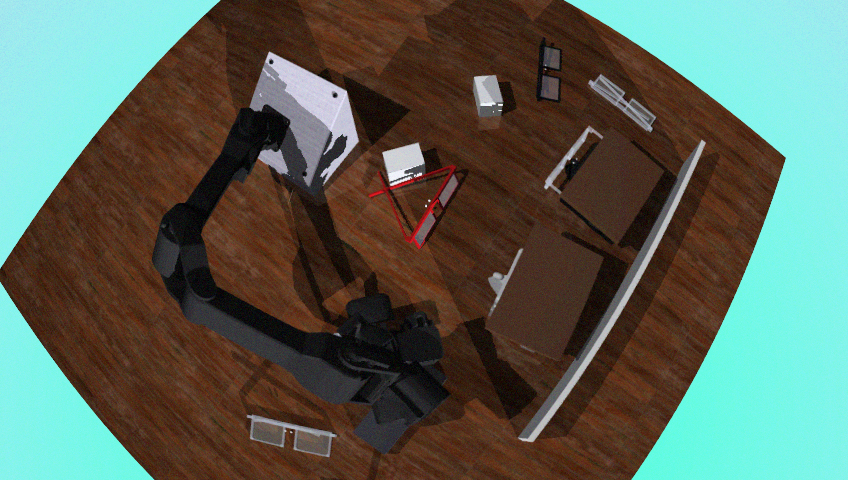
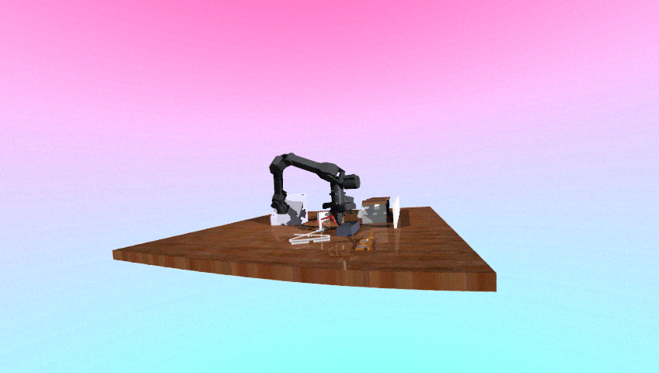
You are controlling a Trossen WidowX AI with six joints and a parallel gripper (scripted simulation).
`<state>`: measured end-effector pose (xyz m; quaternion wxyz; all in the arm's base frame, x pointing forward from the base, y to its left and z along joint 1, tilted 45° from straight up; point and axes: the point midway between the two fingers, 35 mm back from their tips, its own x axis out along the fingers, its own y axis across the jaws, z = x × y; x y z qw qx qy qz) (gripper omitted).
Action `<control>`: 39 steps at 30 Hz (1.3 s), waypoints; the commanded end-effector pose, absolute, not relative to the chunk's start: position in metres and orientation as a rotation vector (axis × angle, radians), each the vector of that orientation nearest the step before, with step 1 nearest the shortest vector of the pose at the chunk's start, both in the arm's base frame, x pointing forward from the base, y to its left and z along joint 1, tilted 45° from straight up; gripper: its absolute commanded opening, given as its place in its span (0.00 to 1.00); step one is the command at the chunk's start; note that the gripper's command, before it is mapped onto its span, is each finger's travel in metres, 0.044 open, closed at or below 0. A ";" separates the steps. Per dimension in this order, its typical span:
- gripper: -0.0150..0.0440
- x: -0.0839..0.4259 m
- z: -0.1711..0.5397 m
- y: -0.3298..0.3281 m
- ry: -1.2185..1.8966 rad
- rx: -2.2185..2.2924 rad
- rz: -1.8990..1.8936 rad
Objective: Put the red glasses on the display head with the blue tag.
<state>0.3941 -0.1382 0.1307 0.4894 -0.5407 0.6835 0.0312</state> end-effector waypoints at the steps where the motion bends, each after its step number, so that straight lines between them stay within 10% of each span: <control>1: 0.25 0.396 0.129 -0.139 1.666 -1.315 0.089; 39: 0.25 0.408 0.137 -0.146 1.666 -1.315 0.088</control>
